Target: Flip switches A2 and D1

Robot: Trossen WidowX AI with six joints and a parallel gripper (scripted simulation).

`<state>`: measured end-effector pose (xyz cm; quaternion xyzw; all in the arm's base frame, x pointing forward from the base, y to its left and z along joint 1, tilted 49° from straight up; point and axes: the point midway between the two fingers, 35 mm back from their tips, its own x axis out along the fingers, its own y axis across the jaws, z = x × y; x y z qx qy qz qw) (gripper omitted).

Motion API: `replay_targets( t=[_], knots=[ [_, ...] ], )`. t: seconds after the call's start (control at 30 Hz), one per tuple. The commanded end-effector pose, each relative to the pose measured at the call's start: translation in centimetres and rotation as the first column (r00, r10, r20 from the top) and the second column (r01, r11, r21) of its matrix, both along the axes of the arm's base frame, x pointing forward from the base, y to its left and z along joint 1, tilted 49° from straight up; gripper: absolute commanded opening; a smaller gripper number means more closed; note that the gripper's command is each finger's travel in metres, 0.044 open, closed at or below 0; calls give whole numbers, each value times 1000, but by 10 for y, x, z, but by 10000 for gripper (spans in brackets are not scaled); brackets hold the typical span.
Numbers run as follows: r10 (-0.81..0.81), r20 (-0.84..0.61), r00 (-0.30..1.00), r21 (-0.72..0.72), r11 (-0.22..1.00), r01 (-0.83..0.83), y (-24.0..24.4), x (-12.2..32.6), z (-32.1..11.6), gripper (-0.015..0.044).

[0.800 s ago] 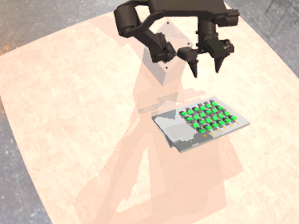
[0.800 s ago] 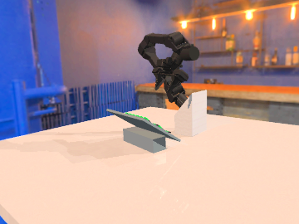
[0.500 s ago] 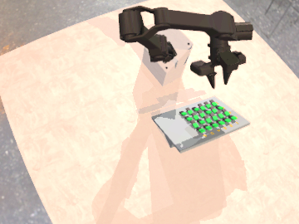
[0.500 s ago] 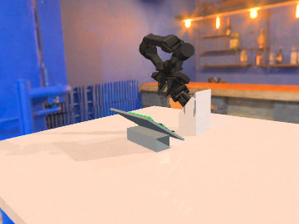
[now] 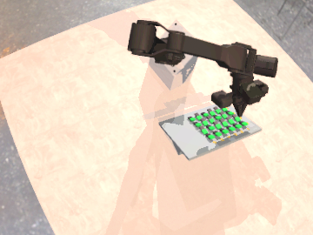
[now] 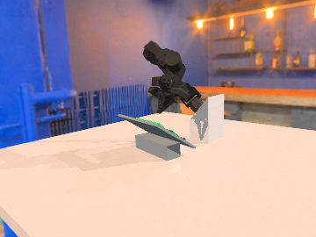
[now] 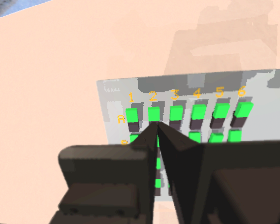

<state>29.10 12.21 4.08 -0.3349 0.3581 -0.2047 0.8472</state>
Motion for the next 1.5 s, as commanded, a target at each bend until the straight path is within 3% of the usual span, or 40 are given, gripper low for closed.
replay_targets(
  t=[0.0,1.47],
  knots=[
    [-1,-14,1000,-14,1000,1,-7,5,-7,0],
    [-1,-13,1000,-15,1000,1,-21,22,-18,0]
  ],
)
